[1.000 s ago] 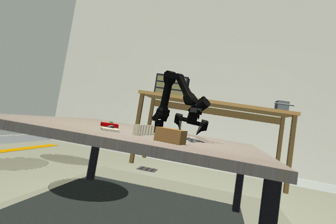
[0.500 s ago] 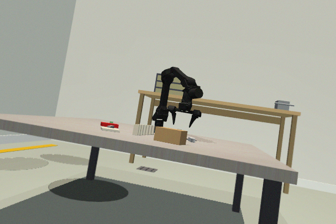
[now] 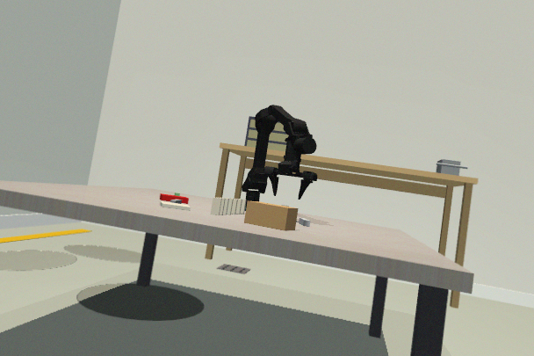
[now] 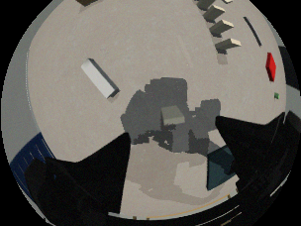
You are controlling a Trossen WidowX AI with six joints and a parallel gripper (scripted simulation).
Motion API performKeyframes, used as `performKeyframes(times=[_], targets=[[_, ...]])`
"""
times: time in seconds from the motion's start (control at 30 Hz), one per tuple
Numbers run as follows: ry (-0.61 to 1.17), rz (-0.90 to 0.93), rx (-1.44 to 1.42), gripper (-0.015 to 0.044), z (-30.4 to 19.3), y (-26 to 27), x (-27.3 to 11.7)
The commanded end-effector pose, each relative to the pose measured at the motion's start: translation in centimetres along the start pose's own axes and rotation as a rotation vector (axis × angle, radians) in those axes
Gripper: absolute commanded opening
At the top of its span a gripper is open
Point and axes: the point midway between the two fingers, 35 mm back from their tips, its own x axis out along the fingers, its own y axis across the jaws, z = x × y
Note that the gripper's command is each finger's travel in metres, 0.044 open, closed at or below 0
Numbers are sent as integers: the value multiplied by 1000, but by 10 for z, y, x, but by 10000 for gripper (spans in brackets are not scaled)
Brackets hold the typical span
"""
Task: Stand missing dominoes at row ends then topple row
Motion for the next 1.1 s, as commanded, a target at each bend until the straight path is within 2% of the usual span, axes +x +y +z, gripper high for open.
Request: performKeyframes(times=[0.0, 0.53, 0.93, 0.97, 1.07], targets=[[16, -10, -2, 440, -4, -3, 27], [16, -10, -2, 440, -5, -4, 52], [16, -10, -2, 125, -5, -4, 52], [16, -10, -2, 107, -5, -4, 52], [16, -10, -2, 107, -5, -4, 52]])
